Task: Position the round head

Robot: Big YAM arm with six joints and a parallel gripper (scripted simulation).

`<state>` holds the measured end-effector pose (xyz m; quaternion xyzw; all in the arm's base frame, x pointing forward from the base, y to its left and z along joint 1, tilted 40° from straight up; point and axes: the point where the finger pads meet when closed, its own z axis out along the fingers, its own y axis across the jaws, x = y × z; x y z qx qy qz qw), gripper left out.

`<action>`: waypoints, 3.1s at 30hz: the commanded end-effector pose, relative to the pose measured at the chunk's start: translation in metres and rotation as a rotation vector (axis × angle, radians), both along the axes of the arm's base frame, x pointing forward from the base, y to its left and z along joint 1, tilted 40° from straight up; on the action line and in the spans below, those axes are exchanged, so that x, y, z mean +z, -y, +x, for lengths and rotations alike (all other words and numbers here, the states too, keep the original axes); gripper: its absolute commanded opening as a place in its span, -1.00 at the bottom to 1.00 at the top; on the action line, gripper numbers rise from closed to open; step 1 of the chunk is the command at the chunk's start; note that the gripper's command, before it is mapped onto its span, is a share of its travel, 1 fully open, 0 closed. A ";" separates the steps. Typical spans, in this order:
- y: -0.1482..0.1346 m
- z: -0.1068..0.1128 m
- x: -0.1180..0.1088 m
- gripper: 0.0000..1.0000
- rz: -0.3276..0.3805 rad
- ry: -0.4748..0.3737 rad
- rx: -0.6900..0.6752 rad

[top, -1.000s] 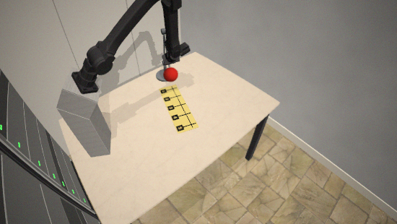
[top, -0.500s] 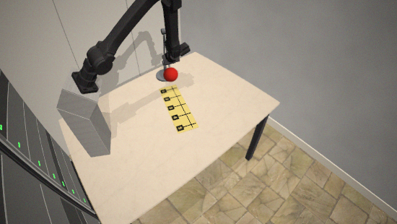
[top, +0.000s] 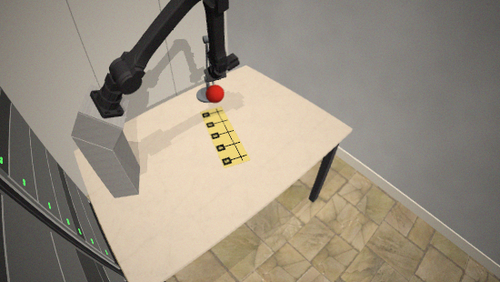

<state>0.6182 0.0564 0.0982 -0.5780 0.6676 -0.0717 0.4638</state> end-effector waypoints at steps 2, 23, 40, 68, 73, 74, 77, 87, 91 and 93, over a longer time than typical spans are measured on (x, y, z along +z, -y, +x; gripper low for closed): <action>0.028 0.001 -0.012 -1.00 -0.035 -0.011 -0.056; 0.039 0.007 -0.021 -1.00 -0.035 -0.011 -0.056; 0.047 0.009 -0.021 -1.00 -0.035 -0.011 -0.056; 0.056 0.003 -0.011 -1.00 -0.035 -0.011 -0.056; 0.056 0.003 -0.010 -1.00 -0.035 -0.011 -0.056; 0.056 0.003 -0.009 -1.00 -0.035 -0.011 -0.056; 0.057 0.003 -0.008 -1.00 -0.035 -0.011 -0.056; 0.057 0.002 -0.005 -1.00 -0.035 -0.011 -0.056; 0.058 0.002 -0.003 -1.00 -0.035 -0.011 -0.056; 0.058 0.002 -0.002 -1.00 -0.035 -0.011 -0.056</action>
